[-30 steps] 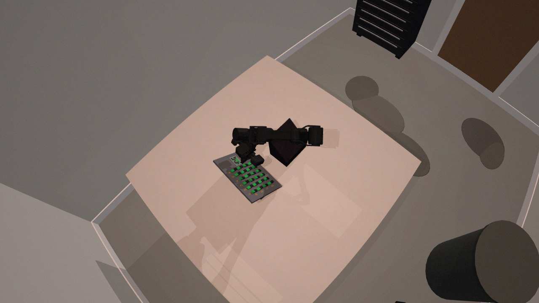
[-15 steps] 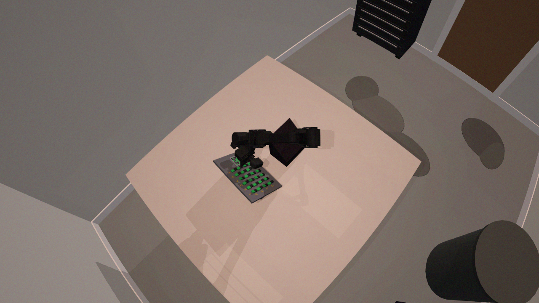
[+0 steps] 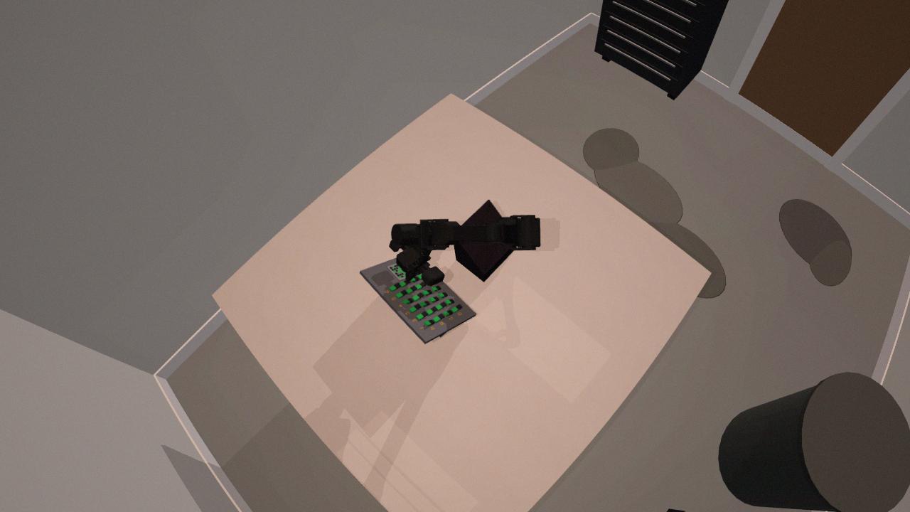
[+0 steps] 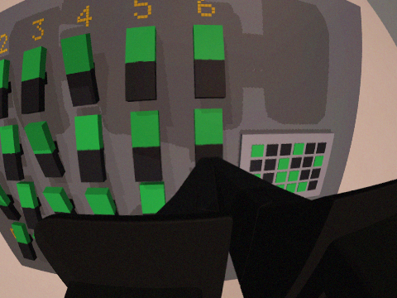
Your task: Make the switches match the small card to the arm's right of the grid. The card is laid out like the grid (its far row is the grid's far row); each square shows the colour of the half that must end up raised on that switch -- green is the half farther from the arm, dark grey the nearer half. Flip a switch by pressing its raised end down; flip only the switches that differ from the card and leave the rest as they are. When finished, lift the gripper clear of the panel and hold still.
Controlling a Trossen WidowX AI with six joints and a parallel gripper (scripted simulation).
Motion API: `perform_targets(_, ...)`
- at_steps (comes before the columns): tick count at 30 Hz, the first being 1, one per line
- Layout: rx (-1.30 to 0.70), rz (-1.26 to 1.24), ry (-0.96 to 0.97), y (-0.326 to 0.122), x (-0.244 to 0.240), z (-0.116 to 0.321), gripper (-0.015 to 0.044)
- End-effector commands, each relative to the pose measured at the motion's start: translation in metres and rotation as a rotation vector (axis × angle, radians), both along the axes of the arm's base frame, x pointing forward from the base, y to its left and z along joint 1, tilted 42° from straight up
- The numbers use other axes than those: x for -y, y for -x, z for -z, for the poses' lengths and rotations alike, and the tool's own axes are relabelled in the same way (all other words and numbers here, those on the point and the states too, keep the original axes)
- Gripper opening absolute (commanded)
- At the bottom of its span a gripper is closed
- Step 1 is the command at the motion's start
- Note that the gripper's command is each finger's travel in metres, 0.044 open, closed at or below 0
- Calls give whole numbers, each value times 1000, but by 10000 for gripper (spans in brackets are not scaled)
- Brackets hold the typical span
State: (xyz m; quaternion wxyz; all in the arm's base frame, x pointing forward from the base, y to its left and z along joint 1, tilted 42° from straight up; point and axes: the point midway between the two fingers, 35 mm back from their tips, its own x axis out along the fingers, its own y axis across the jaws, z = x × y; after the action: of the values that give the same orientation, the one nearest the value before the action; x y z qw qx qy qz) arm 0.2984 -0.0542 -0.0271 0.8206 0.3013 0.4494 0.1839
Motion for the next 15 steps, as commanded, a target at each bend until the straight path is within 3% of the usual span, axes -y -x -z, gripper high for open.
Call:
perform_targets(1, -6, 4, 1, 0, 0, 1, 0)
perform_targets(15, -5, 4, 1, -1, -1, 2, 0)
